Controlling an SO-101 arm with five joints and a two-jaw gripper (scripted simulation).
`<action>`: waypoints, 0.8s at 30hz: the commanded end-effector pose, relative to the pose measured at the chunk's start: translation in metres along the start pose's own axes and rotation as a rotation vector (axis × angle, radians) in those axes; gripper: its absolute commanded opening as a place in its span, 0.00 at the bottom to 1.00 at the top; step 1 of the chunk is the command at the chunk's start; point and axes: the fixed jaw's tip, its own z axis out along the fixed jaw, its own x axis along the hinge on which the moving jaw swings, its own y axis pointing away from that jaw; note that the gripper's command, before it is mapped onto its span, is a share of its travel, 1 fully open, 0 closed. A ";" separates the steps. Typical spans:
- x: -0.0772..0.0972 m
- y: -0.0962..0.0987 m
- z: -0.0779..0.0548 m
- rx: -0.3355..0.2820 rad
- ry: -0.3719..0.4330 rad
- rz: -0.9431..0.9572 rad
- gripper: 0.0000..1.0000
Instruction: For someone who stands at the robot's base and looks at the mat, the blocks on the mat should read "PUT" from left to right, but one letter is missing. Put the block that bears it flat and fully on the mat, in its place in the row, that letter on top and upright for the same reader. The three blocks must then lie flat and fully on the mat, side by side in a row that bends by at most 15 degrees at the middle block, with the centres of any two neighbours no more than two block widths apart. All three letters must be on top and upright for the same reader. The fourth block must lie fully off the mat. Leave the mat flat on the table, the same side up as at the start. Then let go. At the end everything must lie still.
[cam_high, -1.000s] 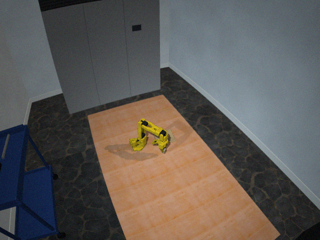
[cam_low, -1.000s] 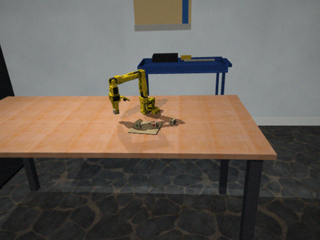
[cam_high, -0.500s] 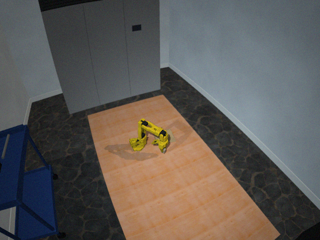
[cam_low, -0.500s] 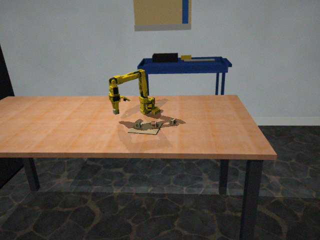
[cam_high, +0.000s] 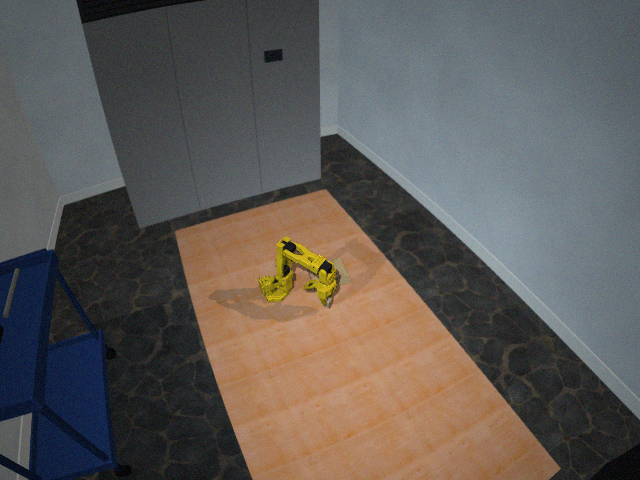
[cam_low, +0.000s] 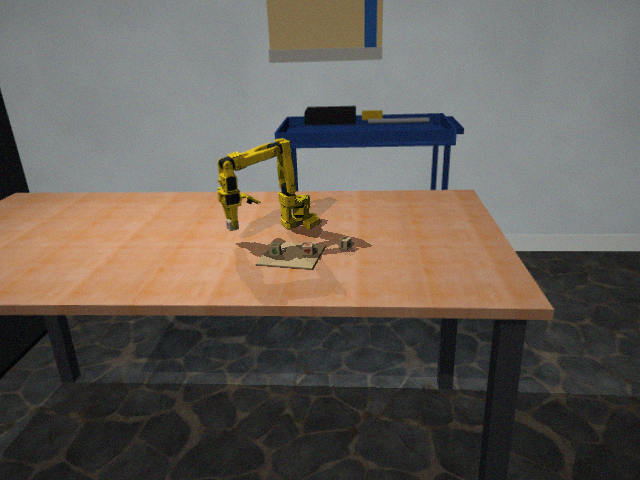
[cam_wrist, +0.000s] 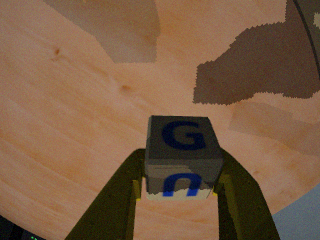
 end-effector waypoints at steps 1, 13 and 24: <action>0.005 0.001 -0.007 0.000 0.049 0.000 0.00; 0.005 0.001 -0.001 0.000 0.049 0.000 0.00; 0.006 0.001 0.002 0.000 0.049 0.000 0.00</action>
